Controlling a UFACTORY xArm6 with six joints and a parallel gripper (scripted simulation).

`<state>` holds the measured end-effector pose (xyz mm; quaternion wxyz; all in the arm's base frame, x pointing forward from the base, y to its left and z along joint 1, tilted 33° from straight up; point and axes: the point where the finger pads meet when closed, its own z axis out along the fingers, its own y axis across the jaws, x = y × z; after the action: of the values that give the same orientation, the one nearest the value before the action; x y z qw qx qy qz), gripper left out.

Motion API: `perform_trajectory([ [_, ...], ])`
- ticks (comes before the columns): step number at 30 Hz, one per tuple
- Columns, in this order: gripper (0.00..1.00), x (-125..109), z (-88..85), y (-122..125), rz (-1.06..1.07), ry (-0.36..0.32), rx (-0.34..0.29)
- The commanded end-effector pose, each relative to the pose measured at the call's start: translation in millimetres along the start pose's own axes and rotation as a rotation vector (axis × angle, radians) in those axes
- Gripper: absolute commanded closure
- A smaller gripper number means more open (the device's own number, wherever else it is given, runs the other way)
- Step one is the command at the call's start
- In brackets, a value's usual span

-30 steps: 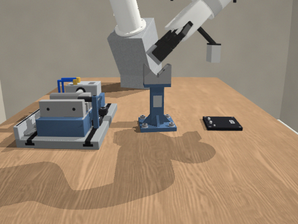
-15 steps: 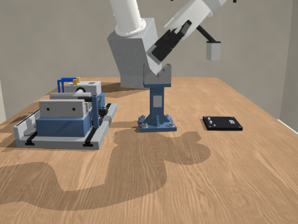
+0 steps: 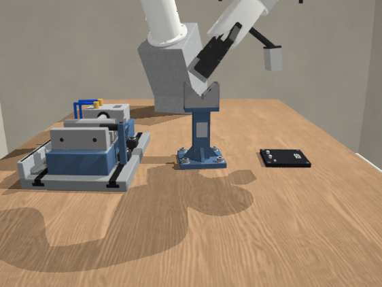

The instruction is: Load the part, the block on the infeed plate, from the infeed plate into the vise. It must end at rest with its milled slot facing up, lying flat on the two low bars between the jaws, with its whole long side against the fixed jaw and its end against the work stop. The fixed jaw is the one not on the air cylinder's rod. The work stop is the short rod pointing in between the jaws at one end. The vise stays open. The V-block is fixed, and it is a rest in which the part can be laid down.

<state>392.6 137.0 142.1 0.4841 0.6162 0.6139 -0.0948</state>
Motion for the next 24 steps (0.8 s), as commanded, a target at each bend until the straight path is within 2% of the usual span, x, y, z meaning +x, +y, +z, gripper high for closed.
perform_trajectory([
  [1, 1.0, -0.6, -0.7, 1.0, 0.002, 0.052, -0.001],
  [24, 1.0, -3.2, -0.2, 1.0, 0.001, 0.288, -0.002],
])
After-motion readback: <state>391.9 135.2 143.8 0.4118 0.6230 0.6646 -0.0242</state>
